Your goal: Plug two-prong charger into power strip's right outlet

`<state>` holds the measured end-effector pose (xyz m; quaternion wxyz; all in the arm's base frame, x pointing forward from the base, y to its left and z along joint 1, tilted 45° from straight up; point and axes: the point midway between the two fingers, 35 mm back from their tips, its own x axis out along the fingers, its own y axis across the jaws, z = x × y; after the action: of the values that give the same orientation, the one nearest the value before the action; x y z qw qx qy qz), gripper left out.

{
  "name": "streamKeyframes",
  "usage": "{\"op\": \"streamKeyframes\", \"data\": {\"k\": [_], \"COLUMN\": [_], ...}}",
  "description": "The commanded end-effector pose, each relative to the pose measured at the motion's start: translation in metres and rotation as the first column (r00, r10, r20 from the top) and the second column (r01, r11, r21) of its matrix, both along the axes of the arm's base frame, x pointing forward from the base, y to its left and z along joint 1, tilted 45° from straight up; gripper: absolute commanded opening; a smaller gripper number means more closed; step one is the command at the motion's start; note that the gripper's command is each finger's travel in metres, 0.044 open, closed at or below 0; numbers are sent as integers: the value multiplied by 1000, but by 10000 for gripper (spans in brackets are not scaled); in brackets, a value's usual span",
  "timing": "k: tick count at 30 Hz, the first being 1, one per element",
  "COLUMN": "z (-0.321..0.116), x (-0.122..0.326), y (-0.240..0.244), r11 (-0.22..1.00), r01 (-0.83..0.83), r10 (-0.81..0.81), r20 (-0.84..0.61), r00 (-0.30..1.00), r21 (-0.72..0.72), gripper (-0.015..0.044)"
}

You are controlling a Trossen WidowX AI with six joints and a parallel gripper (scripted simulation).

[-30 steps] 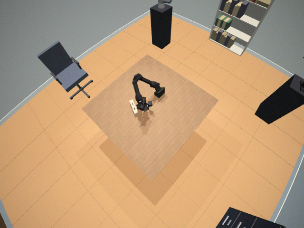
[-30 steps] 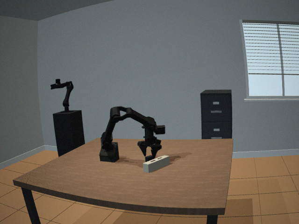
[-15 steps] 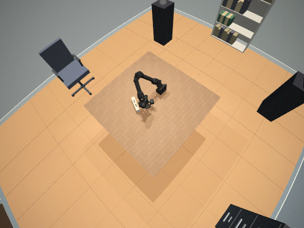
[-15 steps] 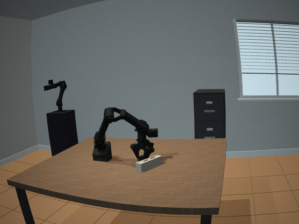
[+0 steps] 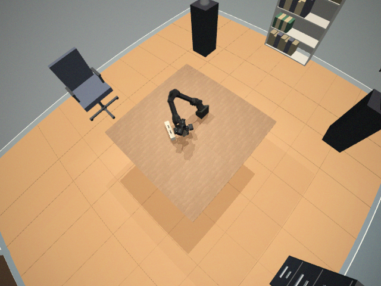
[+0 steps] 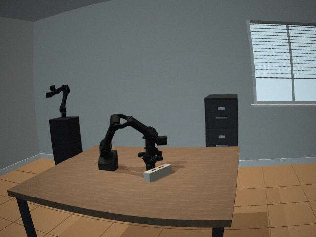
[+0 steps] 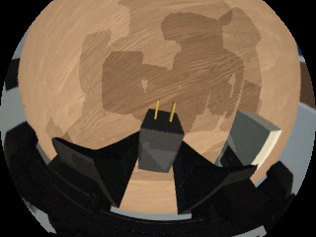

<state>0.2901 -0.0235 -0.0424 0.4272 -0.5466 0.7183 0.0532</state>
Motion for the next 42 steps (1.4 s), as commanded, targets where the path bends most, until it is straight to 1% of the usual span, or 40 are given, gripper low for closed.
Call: {"op": "streamKeyframes", "data": {"k": [1, 4, 5, 15, 20, 31, 42], "z": [0, 3, 5, 38, 41, 47, 52], "x": [1, 1, 1, -3, -5, -8, -12], "y": [0, 3, 6, 37, 37, 20, 3], "r11": [1000, 1000, 1000, 1000, 1000, 986, 944], "r01": [0, 0, -1, -4, 11, 166, 322], "r10": [0, 0, 1, 4, -11, -168, -327], "r20": [3, 2, 2, -2, 13, 170, 324], "r00": [1000, 1000, 1000, 1000, 1000, 971, 888], "r21": [0, 0, 0, -1, 0, 24, 71], "gripper": [92, 13, 0, 0, 0, 0, 0]}}
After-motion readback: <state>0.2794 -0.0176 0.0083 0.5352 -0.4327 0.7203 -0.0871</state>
